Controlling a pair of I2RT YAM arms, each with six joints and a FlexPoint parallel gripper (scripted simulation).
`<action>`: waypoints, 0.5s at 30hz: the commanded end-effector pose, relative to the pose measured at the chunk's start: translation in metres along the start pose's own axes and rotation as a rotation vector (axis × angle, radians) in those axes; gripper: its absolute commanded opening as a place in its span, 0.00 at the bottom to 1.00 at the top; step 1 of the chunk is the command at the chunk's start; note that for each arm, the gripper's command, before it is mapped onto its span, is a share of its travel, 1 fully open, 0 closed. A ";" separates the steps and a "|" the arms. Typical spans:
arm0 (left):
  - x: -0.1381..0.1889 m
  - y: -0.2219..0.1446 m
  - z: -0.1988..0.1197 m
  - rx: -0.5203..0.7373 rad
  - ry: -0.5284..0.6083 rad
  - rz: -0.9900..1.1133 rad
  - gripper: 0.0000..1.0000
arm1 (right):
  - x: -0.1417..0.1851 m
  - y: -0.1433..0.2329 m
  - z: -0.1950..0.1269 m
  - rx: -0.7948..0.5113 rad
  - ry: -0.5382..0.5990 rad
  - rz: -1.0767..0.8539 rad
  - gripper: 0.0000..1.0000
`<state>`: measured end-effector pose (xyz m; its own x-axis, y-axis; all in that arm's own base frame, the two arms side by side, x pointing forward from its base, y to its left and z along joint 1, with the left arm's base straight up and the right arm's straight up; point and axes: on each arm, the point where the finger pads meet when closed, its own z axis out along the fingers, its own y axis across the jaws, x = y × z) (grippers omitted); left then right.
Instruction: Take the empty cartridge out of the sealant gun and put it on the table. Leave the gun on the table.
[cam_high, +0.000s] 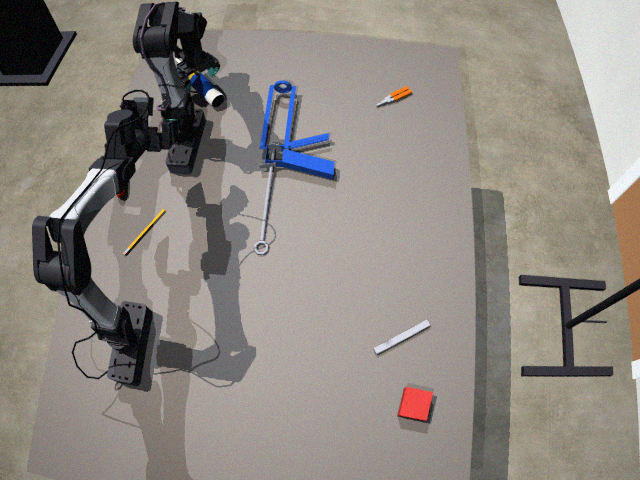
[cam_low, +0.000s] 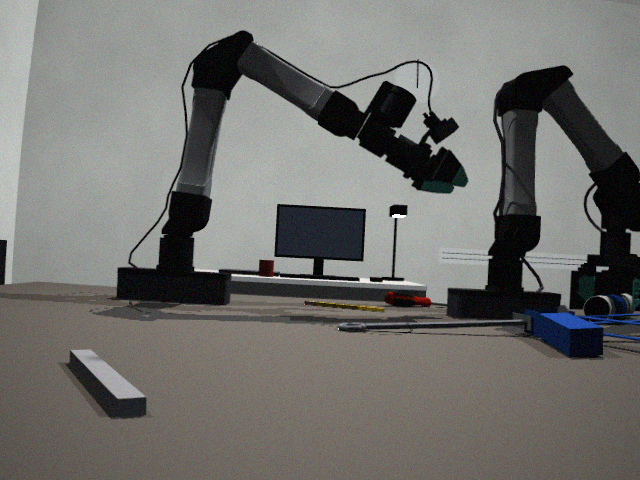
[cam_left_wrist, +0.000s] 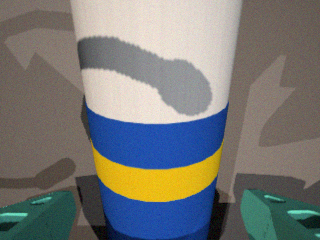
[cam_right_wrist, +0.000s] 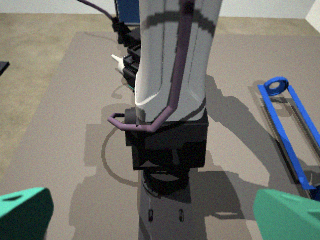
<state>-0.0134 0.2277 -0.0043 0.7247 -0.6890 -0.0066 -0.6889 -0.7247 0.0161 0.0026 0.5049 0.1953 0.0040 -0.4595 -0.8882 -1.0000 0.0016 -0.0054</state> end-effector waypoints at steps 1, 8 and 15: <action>-0.007 -0.003 -0.015 0.026 -0.030 0.002 0.86 | -0.017 0.003 -0.005 0.000 -0.052 0.003 1.00; -0.010 -0.009 -0.040 0.043 -0.057 0.000 0.86 | -0.017 0.003 -0.005 0.000 -0.052 0.003 1.00; -0.004 -0.005 -0.072 0.029 -0.023 -0.002 0.86 | -0.017 0.002 -0.005 0.000 -0.054 0.003 1.00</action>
<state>-0.0120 0.2420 0.0513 0.7206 -0.6909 -0.0588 -0.6931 -0.7202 -0.0316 0.0026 0.5053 0.1960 0.0040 -0.4566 -0.8897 -1.0000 0.0017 -0.0054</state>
